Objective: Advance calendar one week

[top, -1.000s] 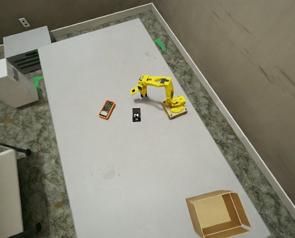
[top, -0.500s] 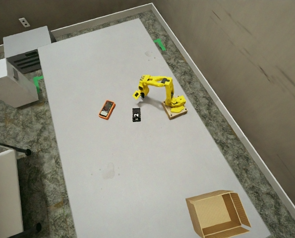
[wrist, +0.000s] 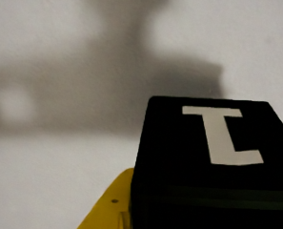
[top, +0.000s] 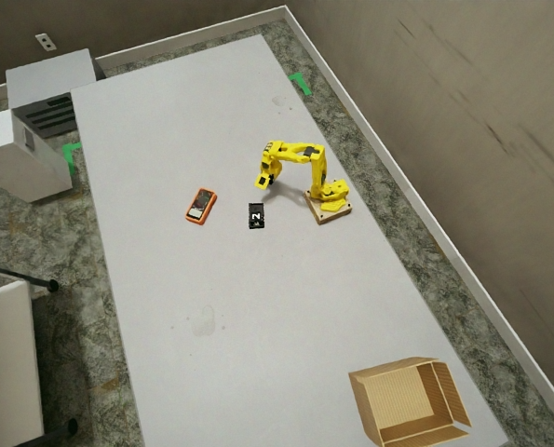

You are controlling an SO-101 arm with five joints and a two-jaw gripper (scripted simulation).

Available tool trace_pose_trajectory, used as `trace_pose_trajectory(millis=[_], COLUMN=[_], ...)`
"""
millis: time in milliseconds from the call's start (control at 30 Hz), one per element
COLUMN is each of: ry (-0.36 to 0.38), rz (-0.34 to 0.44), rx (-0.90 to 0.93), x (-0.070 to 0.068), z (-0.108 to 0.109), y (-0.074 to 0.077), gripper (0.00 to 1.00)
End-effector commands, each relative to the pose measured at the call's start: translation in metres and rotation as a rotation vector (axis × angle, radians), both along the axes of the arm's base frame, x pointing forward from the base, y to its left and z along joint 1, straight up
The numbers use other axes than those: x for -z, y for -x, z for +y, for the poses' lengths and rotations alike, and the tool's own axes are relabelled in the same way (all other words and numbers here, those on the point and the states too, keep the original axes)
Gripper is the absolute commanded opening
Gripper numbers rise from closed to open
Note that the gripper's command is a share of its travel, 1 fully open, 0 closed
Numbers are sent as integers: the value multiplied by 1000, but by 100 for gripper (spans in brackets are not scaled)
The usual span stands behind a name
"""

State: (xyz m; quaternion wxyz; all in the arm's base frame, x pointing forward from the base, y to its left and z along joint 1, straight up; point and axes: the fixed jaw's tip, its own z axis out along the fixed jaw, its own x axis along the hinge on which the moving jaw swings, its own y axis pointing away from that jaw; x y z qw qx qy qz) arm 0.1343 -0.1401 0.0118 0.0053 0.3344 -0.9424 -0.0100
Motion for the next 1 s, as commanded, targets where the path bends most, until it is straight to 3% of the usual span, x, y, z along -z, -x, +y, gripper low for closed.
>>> trace_pose_trajectory(millis=[0, 967], ry=[11, 25], rz=[-13, -26], rx=[-36, -76], x=[-2, -5], z=[-2, -2], y=[2, 2], gripper=[0, 0])
